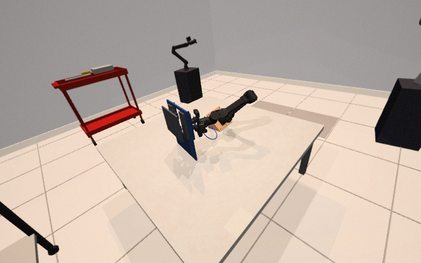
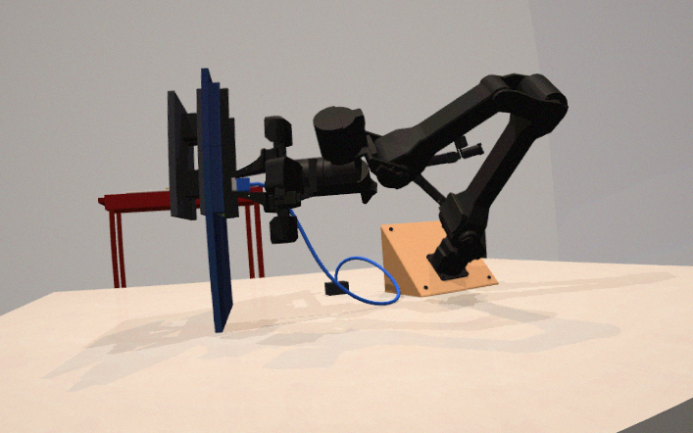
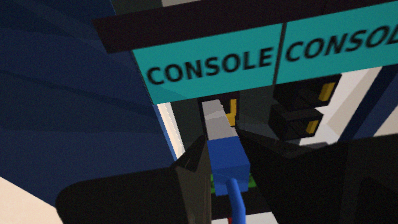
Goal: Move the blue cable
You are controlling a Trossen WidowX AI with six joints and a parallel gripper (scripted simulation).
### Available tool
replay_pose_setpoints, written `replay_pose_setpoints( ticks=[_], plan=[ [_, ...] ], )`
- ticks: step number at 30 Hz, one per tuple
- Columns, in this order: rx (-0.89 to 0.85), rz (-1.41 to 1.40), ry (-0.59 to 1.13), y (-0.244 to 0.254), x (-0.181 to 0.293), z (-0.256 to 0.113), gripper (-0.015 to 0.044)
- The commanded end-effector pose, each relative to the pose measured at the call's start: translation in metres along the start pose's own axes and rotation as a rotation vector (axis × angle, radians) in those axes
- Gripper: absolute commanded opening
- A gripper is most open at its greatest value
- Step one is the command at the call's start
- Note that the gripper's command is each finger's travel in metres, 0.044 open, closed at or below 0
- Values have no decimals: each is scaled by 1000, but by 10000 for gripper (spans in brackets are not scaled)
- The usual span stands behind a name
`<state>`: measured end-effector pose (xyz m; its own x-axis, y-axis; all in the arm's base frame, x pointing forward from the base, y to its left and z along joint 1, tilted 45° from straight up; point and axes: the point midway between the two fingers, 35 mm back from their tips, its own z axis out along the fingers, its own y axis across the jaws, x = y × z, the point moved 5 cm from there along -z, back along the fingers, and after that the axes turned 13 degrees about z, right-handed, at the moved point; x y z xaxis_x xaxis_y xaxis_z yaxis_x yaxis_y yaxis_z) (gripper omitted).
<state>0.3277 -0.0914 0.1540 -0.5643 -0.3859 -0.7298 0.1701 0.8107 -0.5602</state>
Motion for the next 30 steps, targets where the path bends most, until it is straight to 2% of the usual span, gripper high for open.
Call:
replay_pose_setpoints(
  ticks=[1,30],
  plan=[
    [5,2,-5,-1,-2,1,0],
    [6,2,-5,-1,-4,6,0]
  ],
)
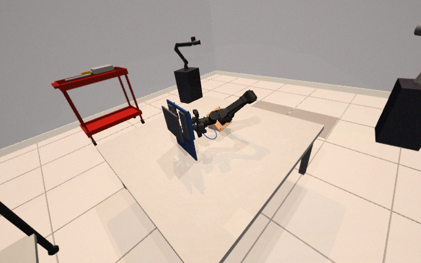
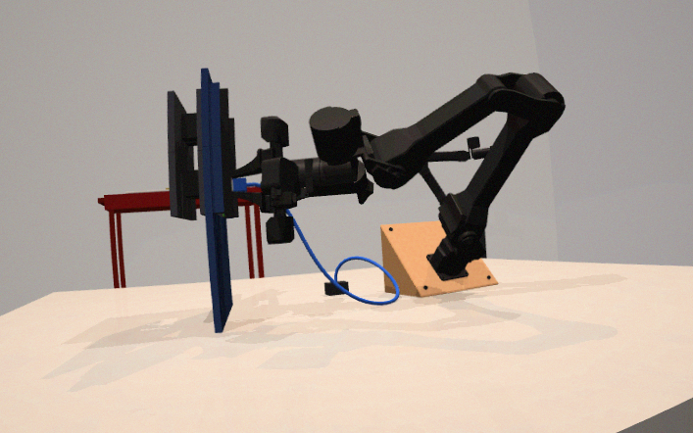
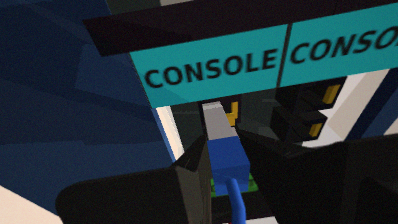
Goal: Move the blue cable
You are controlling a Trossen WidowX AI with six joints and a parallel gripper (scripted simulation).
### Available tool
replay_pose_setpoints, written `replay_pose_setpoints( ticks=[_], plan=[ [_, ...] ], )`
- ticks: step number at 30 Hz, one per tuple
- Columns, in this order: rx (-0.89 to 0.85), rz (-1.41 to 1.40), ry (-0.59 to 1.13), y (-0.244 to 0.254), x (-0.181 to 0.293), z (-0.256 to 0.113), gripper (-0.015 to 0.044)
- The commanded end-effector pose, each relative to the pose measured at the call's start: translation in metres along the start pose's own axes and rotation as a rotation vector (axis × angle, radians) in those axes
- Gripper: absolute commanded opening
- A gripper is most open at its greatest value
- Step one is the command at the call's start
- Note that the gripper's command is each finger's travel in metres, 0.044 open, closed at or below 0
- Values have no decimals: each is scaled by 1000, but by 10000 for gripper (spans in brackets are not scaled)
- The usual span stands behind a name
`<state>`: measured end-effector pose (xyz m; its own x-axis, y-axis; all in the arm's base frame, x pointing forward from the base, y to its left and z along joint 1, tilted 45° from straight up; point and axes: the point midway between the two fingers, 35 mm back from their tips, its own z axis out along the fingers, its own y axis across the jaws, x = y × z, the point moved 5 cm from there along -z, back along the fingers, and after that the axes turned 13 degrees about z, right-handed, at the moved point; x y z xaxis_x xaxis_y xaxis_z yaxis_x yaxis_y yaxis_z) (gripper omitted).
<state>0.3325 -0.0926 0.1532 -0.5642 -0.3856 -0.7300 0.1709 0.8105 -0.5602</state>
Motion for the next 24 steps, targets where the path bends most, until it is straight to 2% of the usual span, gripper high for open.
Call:
replay_pose_setpoints(
  ticks=[1,24],
  plan=[
    [6,2,-5,-1,-2,1,0],
    [7,2,-6,-1,-4,5,0]
  ],
)
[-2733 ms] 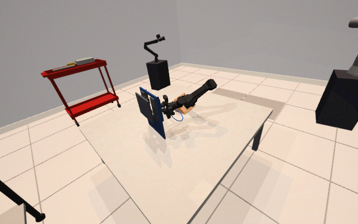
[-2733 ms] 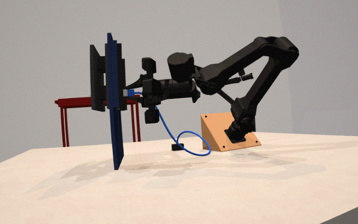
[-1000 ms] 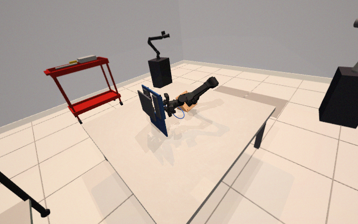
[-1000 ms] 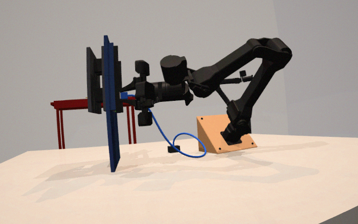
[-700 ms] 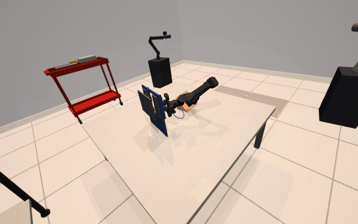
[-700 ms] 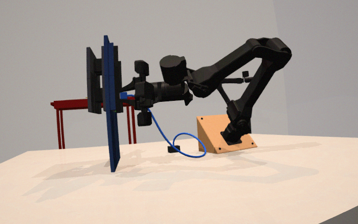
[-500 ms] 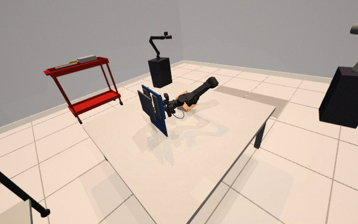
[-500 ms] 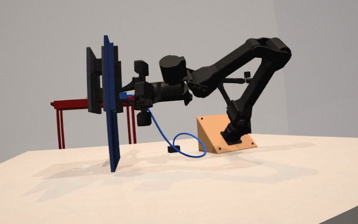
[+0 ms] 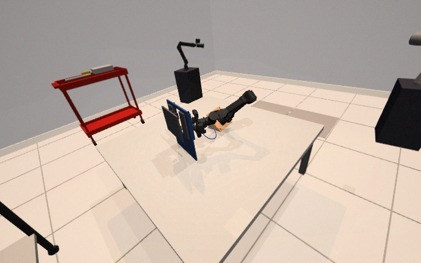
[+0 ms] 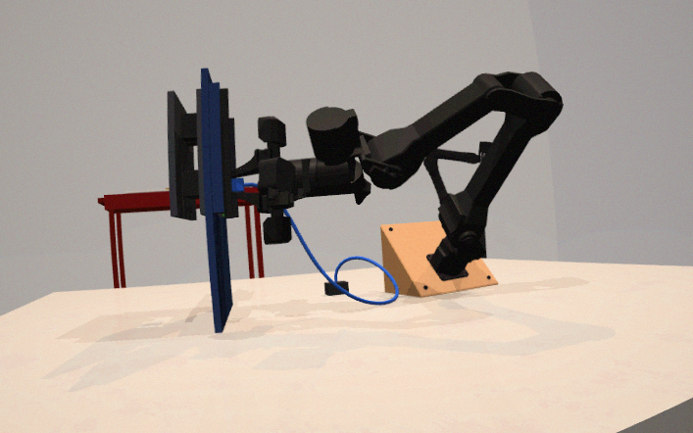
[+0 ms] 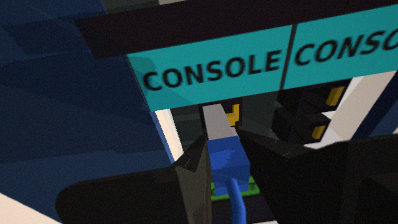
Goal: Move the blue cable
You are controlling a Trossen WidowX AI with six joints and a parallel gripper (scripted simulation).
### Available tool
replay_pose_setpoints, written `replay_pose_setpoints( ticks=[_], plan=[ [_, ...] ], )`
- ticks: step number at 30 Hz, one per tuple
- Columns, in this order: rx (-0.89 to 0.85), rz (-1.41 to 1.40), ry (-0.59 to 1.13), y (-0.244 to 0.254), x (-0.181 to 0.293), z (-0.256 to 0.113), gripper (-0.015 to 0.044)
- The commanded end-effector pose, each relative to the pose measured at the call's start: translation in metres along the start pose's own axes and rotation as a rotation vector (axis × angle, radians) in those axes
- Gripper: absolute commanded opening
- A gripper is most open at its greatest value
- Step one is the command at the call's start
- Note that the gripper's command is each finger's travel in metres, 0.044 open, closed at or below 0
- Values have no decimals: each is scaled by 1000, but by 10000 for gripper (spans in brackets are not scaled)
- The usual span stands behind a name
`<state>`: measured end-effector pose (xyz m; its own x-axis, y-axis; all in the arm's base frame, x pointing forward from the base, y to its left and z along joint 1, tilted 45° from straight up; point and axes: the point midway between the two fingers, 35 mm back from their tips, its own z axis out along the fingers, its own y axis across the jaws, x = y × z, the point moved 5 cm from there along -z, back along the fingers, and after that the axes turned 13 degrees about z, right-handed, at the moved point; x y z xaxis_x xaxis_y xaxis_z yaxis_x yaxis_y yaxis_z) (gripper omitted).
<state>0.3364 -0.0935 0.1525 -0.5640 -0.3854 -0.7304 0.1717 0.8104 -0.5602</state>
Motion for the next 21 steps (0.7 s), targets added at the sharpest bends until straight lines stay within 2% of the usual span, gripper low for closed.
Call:
replay_pose_setpoints(
  ticks=[1,21],
  plan=[
    [6,1,-5,-1,-2,1,0],
    [7,1,-5,-1,-3,4,0]
  ],
)
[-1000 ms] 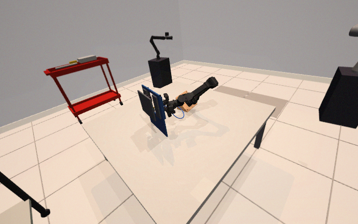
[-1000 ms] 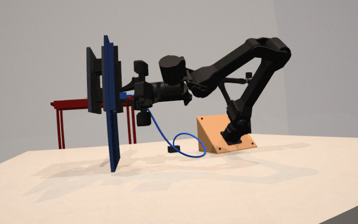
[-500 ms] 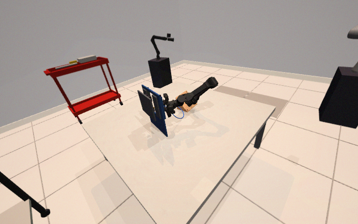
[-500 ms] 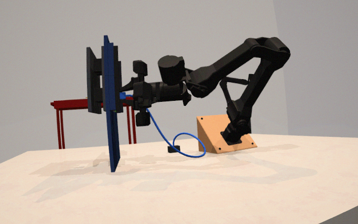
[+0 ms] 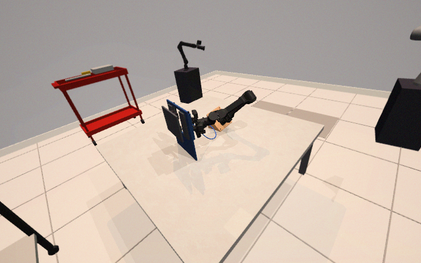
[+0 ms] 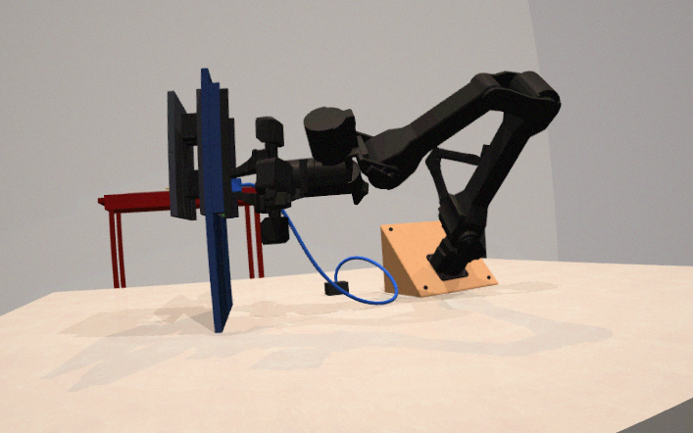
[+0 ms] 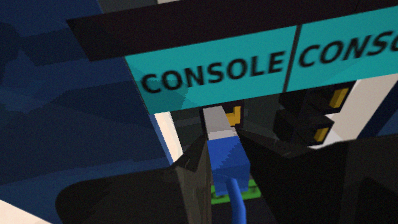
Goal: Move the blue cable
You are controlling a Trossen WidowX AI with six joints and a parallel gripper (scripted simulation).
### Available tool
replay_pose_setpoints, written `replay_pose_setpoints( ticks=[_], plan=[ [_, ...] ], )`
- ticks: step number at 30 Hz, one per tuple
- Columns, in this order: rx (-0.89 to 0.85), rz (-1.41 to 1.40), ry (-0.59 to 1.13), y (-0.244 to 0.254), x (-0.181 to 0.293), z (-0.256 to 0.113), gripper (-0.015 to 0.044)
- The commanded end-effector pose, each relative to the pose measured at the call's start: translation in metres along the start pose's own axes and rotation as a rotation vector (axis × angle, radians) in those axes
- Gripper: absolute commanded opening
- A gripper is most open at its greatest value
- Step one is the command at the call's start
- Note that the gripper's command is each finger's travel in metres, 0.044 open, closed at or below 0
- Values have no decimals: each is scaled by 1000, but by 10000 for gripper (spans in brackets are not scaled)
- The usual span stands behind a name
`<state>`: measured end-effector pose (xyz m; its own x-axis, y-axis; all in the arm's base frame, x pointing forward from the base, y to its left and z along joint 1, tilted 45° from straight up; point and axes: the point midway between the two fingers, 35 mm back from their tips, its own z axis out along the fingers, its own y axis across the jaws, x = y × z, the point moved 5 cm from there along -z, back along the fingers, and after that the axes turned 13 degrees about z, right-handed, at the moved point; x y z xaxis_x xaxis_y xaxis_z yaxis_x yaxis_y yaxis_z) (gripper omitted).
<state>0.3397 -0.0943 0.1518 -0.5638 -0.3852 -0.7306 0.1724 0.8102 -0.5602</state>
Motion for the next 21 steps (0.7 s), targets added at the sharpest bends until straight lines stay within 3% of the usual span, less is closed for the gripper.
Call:
replay_pose_setpoints(
  ticks=[1,21],
  plan=[
    [6,1,-5,-1,-2,1,0],
    [7,1,-5,-1,-3,4,0]
  ],
)
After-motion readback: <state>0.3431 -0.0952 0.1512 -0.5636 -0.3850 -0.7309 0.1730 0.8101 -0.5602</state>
